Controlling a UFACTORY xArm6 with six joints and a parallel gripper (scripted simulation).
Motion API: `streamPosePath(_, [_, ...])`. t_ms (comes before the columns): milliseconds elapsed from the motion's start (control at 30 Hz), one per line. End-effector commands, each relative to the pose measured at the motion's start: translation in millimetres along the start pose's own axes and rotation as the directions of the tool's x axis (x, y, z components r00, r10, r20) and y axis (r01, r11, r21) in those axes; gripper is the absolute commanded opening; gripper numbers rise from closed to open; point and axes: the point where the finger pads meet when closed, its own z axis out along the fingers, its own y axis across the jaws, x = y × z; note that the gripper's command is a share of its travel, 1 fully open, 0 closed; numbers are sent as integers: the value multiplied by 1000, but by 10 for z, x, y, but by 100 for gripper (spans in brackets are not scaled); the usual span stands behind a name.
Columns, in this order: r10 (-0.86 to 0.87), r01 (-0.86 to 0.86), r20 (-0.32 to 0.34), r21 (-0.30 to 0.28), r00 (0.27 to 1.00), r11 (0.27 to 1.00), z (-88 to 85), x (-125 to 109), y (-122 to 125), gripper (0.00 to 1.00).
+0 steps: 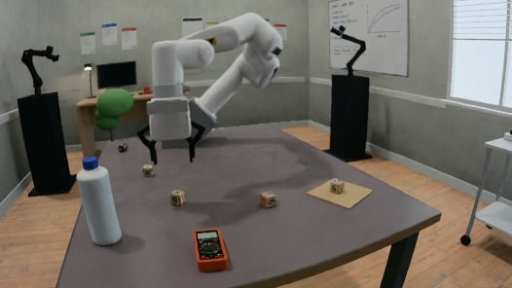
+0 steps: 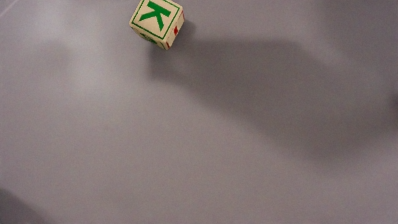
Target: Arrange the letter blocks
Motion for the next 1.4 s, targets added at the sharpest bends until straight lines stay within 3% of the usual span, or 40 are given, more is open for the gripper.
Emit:
streamPosePath(0, [137, -137, 1, -4, 991, 991, 17, 13, 2, 100])
streamPosePath(367, [423, -423, 0, -4, 906, 906, 106, 9, 4, 100])
streamPosePath(600, [456, -456, 0, -4, 890, 890, 117, 8, 4, 100])
streamPosePath(633, [456, -456, 0, -4, 890, 890, 117, 8, 4, 69])
streamPosePath(1367, [456, -456, 0, -4, 890, 890, 121, 8, 4, 69])
